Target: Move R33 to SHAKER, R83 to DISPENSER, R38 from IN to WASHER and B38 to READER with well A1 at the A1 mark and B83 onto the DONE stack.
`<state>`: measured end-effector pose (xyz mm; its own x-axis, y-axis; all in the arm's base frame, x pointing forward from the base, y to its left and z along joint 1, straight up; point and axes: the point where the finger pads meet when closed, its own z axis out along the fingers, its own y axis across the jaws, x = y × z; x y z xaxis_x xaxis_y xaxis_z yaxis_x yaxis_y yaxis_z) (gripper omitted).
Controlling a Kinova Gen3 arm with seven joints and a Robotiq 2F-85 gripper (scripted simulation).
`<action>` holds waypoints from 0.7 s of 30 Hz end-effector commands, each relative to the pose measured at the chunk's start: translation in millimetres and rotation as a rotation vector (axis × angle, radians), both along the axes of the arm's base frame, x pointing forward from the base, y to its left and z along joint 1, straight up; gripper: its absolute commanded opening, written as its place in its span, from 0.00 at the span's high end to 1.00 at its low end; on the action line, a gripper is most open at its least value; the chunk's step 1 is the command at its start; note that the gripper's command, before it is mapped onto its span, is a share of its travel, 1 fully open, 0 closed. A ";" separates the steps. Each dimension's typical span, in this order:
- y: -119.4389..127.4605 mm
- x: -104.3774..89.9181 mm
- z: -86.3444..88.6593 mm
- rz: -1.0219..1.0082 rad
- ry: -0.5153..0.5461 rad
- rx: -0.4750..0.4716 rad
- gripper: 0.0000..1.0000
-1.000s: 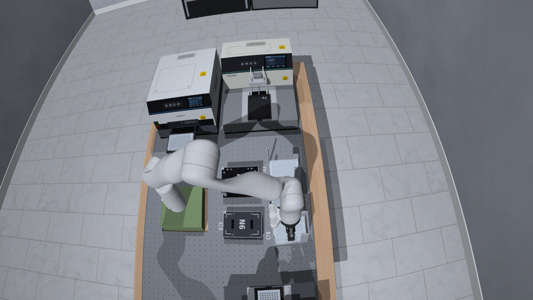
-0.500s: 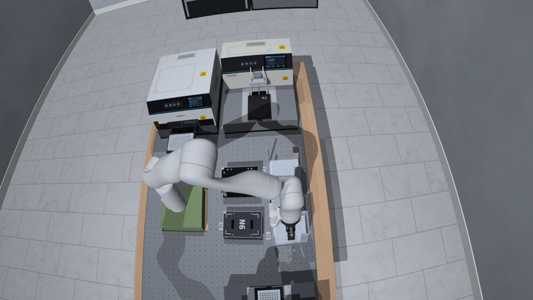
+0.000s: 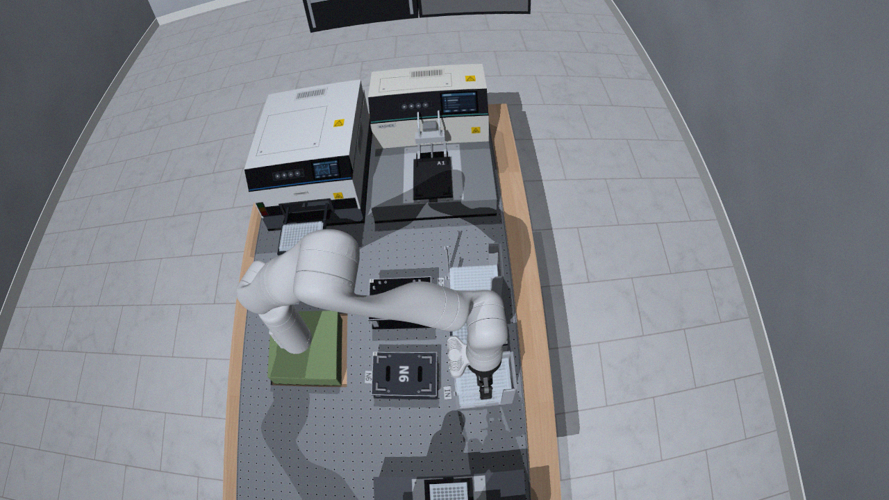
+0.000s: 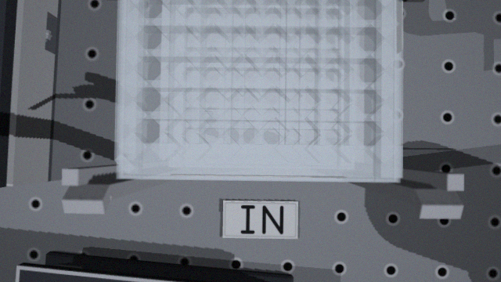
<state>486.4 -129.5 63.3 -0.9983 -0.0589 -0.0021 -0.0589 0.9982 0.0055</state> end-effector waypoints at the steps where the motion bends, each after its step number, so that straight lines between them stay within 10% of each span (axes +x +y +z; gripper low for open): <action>1: -0.3 0.8 5.2 0.000 -0.003 0.002 0.06; 21: -0.4 0.6 16.5 0.000 -0.003 0.002 0.06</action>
<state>486.3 -129.8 75.1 -0.9983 -0.0585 -0.0024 -0.0585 0.9983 0.0052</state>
